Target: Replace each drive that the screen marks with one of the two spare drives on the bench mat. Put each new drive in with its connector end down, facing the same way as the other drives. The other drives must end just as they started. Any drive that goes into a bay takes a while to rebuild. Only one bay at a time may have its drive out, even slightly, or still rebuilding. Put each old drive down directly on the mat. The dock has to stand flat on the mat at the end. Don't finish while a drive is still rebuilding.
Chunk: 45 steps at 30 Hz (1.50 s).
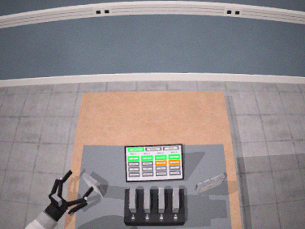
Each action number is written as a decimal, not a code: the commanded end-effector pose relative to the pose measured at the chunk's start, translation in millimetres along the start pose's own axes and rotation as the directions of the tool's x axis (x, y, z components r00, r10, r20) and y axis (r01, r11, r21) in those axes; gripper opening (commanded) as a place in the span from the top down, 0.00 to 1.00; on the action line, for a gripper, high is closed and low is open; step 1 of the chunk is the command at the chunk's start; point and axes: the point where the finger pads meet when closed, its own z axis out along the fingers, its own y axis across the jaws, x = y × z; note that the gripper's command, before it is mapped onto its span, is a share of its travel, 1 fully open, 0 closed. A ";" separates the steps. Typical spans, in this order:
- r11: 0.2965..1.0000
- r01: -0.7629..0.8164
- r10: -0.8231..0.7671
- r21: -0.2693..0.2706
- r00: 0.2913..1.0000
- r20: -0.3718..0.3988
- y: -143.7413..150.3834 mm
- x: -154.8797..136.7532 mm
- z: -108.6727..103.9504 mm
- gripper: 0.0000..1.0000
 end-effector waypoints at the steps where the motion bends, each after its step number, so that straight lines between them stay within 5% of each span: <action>1: 1.000 0.000 0.000 -0.003 1.000 0.026 0.5 0.1 0.6 0.11; 18: 1.000 0.001 0.000 -0.003 0.936 0.351 0.7 -0.2 0.6 0.11; 31: 1.000 0.001 0.000 -0.002 0.917 0.399 0.6 -0.2 0.3 0.11; 45: 1.000 0.006 -0.001 -0.005 0.774 0.634 1.8 -1.3 0.8 0.11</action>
